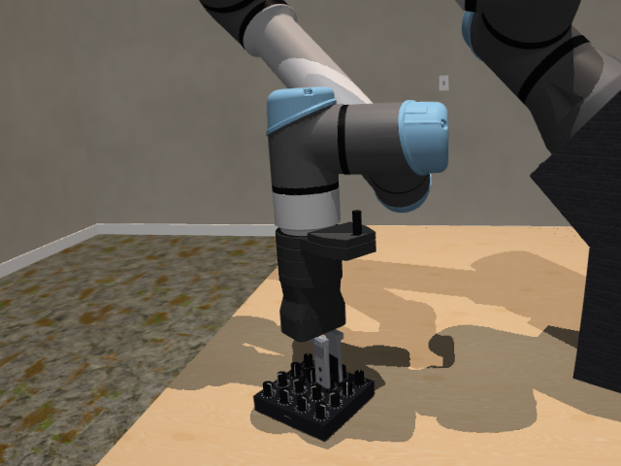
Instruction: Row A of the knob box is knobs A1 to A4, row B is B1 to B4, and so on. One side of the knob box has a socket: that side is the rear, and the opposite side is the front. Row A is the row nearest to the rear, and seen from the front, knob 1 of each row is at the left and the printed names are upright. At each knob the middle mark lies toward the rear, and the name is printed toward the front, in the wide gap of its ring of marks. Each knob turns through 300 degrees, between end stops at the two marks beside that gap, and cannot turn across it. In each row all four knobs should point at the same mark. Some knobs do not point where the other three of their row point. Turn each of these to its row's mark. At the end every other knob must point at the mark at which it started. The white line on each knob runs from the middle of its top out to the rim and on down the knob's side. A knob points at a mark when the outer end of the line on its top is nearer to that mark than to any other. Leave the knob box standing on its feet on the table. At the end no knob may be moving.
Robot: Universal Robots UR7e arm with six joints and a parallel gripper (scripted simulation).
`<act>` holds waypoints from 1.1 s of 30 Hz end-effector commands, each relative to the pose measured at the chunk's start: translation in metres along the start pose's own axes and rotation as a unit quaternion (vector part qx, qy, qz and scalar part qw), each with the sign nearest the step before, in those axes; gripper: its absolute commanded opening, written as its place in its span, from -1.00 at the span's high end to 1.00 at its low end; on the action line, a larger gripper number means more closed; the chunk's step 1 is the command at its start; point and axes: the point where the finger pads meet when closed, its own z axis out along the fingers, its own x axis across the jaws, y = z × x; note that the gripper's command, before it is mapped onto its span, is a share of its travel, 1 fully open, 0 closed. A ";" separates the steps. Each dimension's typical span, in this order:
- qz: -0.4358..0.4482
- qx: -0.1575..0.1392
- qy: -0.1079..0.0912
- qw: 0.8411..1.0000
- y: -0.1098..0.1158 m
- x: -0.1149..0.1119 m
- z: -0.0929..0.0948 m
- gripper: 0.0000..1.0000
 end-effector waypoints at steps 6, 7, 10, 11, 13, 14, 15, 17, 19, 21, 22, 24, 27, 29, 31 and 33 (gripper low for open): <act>0.000 0.000 0.000 1.000 0.000 0.000 0.000 0.07; 0.000 0.000 0.000 1.000 0.000 0.000 0.000 0.07; 0.000 0.000 0.000 1.000 0.000 0.000 0.000 0.07; 0.000 0.000 0.000 1.000 0.000 0.000 0.000 0.07; 0.000 0.000 0.000 1.000 0.000 0.000 0.000 0.07; 0.000 0.000 0.000 1.000 0.000 0.000 0.000 0.07; 0.000 0.000 0.000 1.000 0.000 0.000 0.000 0.07; 0.000 0.000 0.000 1.000 0.000 0.000 0.000 0.07; 0.000 0.000 0.000 1.000 0.000 0.000 0.000 0.07; 0.000 0.000 0.000 1.000 0.000 0.000 -0.001 0.07; 0.000 0.000 0.000 1.000 0.000 0.000 -0.001 0.07; 0.000 0.000 0.000 1.000 0.000 0.000 -0.001 0.07; 0.000 0.000 0.000 1.000 0.000 0.000 -0.004 0.07; 0.000 0.000 0.000 1.000 0.000 0.000 -0.009 0.07; 0.000 0.000 0.000 1.000 0.000 0.000 -0.014 0.07; 0.000 0.000 0.000 1.000 0.000 0.000 -0.020 0.07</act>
